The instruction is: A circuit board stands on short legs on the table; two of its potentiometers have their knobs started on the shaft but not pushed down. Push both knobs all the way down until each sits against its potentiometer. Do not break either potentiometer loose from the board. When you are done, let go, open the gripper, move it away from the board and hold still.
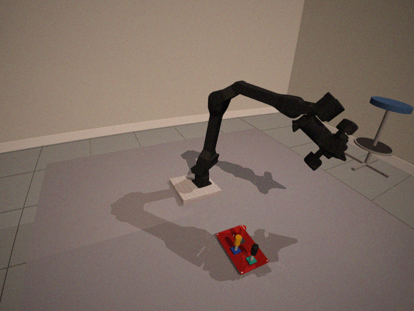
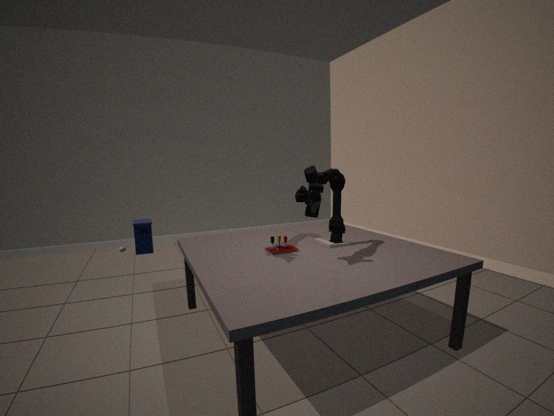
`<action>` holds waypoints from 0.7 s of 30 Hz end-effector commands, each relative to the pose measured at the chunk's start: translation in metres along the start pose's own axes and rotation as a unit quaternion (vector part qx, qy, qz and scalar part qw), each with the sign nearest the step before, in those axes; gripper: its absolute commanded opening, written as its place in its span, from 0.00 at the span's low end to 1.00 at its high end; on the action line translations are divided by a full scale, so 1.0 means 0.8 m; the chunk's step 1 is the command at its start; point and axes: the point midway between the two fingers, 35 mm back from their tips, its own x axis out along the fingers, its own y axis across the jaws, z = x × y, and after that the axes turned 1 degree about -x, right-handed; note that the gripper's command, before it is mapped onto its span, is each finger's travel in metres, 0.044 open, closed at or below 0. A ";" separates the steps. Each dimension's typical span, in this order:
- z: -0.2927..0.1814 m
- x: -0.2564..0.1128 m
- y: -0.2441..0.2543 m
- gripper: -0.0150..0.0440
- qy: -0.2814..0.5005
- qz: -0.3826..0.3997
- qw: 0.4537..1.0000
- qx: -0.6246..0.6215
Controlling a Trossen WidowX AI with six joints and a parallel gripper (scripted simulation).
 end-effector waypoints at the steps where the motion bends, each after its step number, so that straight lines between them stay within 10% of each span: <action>1: 0.035 -0.003 -0.040 0.25 -0.026 -0.052 0.998 0.014; 21: 0.151 -0.122 -0.269 0.25 -0.080 -0.349 0.923 0.141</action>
